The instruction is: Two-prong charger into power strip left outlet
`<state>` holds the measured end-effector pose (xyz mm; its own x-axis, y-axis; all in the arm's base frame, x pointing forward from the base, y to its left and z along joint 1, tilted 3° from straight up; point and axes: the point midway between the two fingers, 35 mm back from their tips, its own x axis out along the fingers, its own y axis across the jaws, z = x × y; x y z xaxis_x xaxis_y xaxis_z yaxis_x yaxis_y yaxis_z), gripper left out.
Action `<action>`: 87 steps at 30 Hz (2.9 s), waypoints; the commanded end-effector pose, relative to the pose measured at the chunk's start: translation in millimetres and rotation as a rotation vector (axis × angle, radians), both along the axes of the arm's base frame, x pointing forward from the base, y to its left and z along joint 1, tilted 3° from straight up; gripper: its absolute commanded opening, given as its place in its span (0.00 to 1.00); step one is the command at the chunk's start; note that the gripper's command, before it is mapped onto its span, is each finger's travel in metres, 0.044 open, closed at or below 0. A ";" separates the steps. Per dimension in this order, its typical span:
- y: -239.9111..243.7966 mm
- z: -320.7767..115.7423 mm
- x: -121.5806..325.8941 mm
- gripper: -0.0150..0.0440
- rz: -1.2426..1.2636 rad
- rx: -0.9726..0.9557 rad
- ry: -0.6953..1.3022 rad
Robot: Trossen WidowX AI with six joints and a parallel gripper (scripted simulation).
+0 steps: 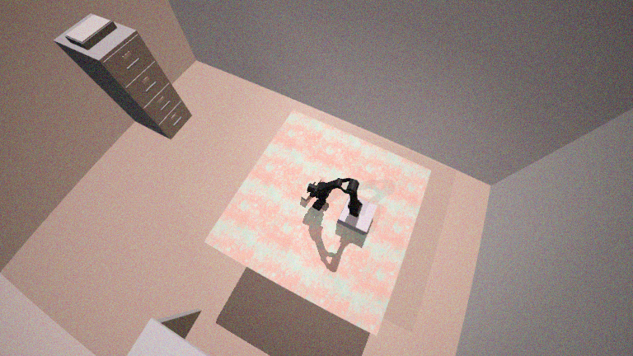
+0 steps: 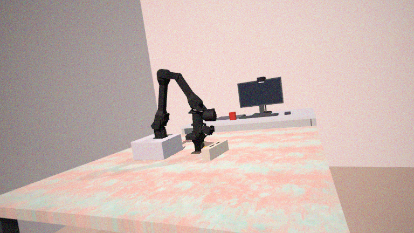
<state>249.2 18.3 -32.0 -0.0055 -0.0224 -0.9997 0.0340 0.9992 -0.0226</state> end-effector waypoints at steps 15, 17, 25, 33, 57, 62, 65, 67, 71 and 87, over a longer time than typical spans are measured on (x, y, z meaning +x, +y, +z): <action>-4.3 1.0 22.2 0.25 -0.040 0.006 -0.005; -4.8 1.1 24.6 0.25 -0.043 0.006 -0.006; -6.8 1.3 33.7 0.25 -0.056 0.006 -0.006; -8.6 1.4 42.7 0.25 -0.069 0.007 -0.007; -9.1 1.5 51.1 0.25 -0.079 0.008 -0.008; -9.1 1.6 52.8 0.25 -0.079 0.008 -0.008; -9.1 1.8 53.6 0.25 -0.079 0.008 -0.008; -9.1 1.9 54.1 0.25 -0.079 0.008 -0.008; -9.2 2.1 55.1 0.25 -0.079 0.008 -0.008; -9.6 2.5 58.5 0.25 -0.079 0.008 -0.009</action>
